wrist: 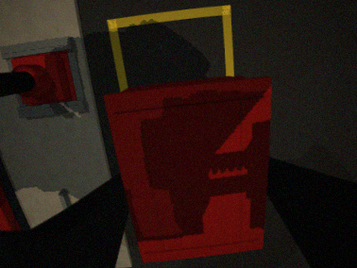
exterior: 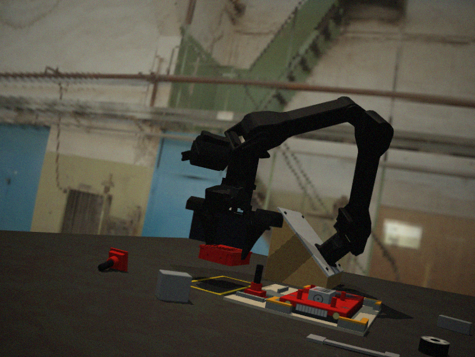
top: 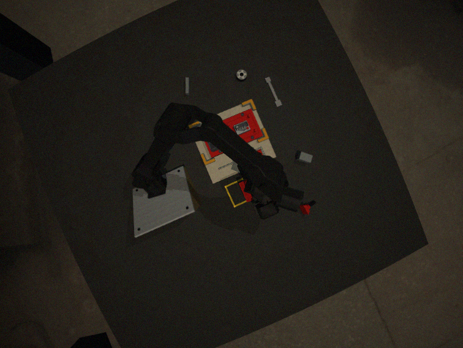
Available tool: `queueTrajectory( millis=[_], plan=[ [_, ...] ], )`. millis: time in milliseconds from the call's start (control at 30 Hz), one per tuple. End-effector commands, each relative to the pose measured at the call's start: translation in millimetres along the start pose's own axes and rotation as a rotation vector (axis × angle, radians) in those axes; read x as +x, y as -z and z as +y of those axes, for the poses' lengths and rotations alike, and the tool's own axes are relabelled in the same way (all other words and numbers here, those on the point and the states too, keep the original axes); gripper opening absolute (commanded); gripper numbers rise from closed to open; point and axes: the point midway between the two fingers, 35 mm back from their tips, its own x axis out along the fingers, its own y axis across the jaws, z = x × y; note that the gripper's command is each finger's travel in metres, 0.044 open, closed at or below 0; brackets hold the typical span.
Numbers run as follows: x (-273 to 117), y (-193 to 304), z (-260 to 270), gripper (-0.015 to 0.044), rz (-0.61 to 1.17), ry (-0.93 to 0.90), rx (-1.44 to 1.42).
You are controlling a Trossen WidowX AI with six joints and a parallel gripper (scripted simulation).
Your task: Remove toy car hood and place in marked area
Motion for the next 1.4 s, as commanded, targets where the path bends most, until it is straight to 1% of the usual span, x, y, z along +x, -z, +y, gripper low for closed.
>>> queueTrajectory(
  millis=[0,900,1367],
  plan=[
    [5.3,1.4,0.3,0.0000,0.002,-0.007,0.009],
    [25.4,3.3,1.8,0.0000,0.002,-0.009,0.008],
    [28.5,3.2,1.9,0.0000,0.002,-0.009,0.008]
  ],
)
